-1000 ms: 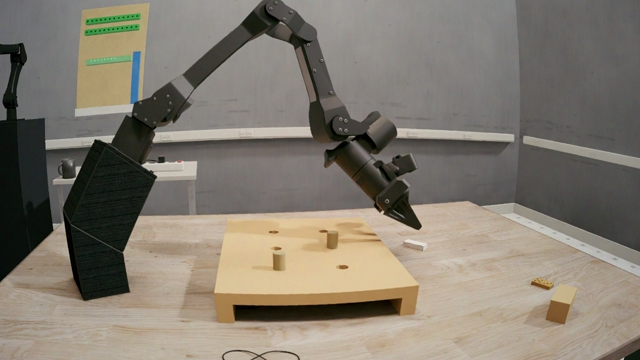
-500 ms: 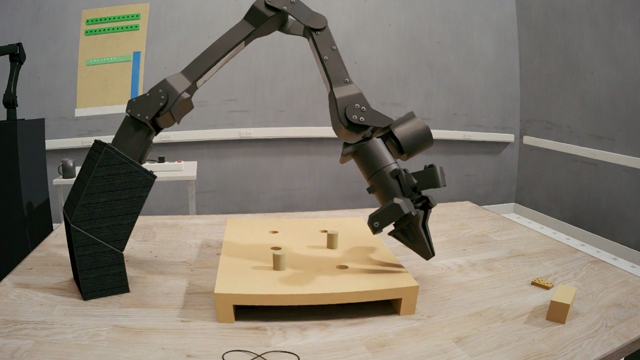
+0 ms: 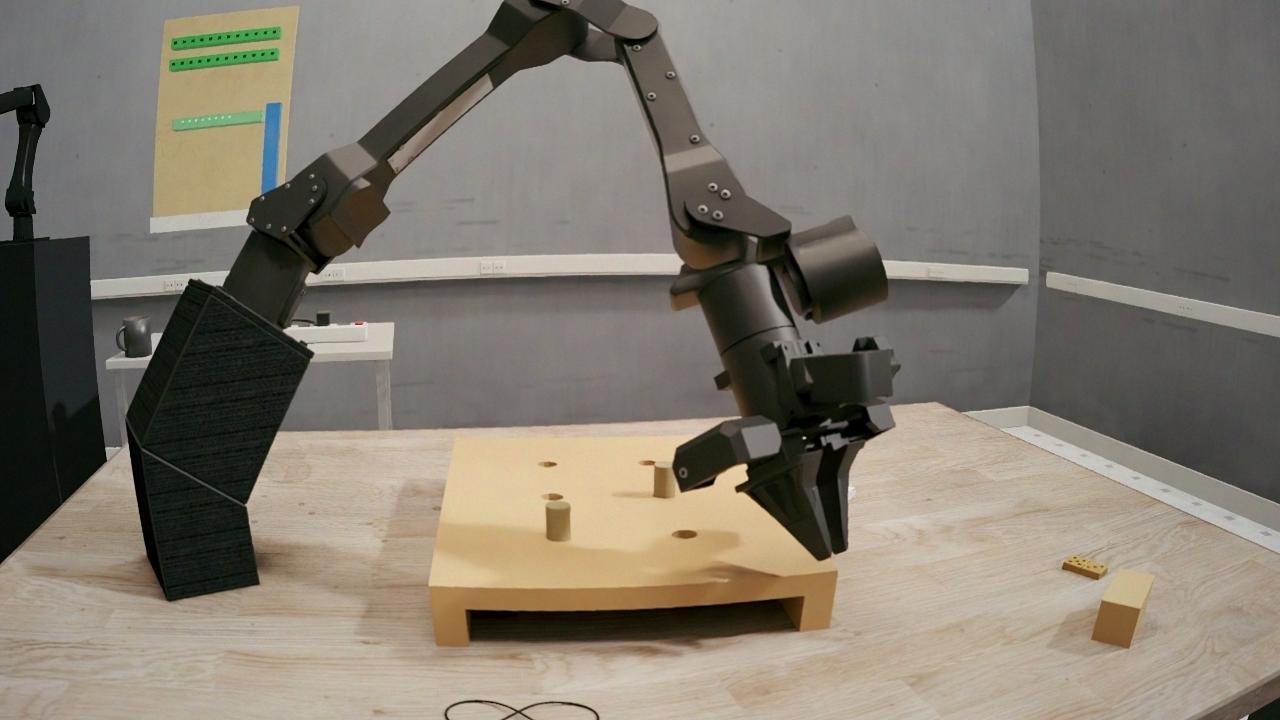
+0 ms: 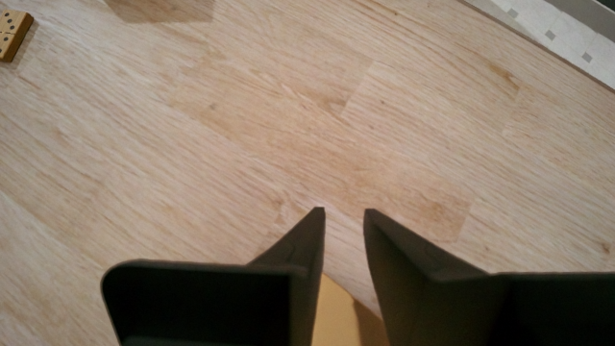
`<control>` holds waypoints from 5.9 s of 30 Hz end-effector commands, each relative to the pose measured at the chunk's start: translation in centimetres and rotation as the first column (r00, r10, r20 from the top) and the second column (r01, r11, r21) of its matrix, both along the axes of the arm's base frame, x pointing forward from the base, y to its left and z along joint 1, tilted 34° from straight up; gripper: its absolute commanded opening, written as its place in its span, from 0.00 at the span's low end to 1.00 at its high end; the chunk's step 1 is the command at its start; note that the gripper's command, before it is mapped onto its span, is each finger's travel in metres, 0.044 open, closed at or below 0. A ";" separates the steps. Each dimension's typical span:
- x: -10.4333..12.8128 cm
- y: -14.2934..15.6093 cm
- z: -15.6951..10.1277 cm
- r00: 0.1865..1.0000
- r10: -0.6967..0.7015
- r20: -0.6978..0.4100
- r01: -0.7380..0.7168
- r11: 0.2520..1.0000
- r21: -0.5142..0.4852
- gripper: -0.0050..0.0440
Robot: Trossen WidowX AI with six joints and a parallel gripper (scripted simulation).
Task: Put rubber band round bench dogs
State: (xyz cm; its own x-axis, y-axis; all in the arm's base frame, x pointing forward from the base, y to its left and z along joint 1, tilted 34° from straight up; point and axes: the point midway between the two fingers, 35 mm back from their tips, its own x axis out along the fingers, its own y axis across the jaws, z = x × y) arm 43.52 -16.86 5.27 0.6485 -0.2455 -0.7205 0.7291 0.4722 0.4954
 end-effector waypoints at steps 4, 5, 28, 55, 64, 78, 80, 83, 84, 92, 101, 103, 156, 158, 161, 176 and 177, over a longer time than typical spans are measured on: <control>-1.6 -1.6 -1.8 0.997 -0.069 -0.036 0.073 0.991 0.113 0.27; -2.0 -1.9 -2.3 0.995 -0.086 -0.046 0.092 0.986 0.140 0.27; -11.0 -5.5 -9.3 0.866 -0.393 -0.309 0.499 0.641 0.584 0.27; -17.6 -5.9 -12.3 0.646 -0.499 -0.578 0.691 0.059 0.721 0.27; -15.1 -4.5 -16.6 0.644 -0.501 -0.578 0.694 0.065 0.717 0.27; -14.4 -4.3 -17.4 0.647 -0.503 -0.573 0.690 0.068 0.720 0.27; -14.4 -4.3 -17.4 0.646 -0.503 -0.574 0.691 0.066 0.720 0.27; -14.4 -4.3 -17.5 0.646 -0.504 -0.573 0.691 0.067 0.720 0.27; -14.3 -4.3 -17.6 0.647 -0.503 -0.573 0.690 0.067 0.720 0.27; -14.3 -4.2 -17.7 0.648 -0.501 -0.573 0.690 0.070 0.720 0.27; -14.1 -4.2 -17.9 0.647 -0.503 -0.573 0.690 0.068 0.720 0.27; -14.0 -4.1 -18.0 0.647 -0.503 -0.573 0.690 0.069 0.720 0.27; -14.2 -4.2 -17.4 0.652 -0.503 -0.567 0.686 0.072 0.724 0.10; -14.1 -4.5 -17.0 0.656 -0.506 -0.560 0.682 0.078 0.728 0.10; -14.4 -5.0 -16.3 0.656 -0.508 -0.559 0.682 0.080 0.727 0.10; -16.2 -7.1 -12.8 0.653 -0.511 -0.560 0.685 0.084 0.723 0.03; -16.3 -7.2 -12.6 0.653 -0.511 -0.560 0.686 0.084 0.723 0.02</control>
